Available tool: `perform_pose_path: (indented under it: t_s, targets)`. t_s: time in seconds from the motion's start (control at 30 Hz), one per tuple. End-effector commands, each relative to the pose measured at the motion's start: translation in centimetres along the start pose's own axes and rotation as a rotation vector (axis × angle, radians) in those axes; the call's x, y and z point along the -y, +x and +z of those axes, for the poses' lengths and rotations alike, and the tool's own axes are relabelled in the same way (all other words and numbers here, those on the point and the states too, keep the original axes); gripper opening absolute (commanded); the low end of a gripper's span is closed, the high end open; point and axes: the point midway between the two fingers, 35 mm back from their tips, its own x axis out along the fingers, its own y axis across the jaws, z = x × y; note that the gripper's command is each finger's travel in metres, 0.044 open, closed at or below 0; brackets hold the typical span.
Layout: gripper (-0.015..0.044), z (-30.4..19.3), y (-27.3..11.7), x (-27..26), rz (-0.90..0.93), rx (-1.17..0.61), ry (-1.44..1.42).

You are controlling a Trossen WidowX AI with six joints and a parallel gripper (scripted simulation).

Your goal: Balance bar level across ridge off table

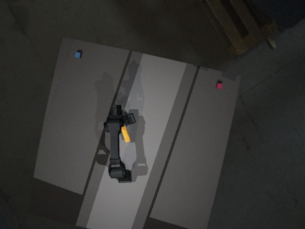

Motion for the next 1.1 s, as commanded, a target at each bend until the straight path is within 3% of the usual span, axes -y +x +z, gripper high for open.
perform_pose_path:
  t_s: [0.0, 1.07]
  targets:
    - [0.0, 0.0, 0.7, 0.0, 0.001, 0.002, 0.004]
    - [0.0, -0.1, 2.6, 0.1, 0.001, 0.002, 0.004]
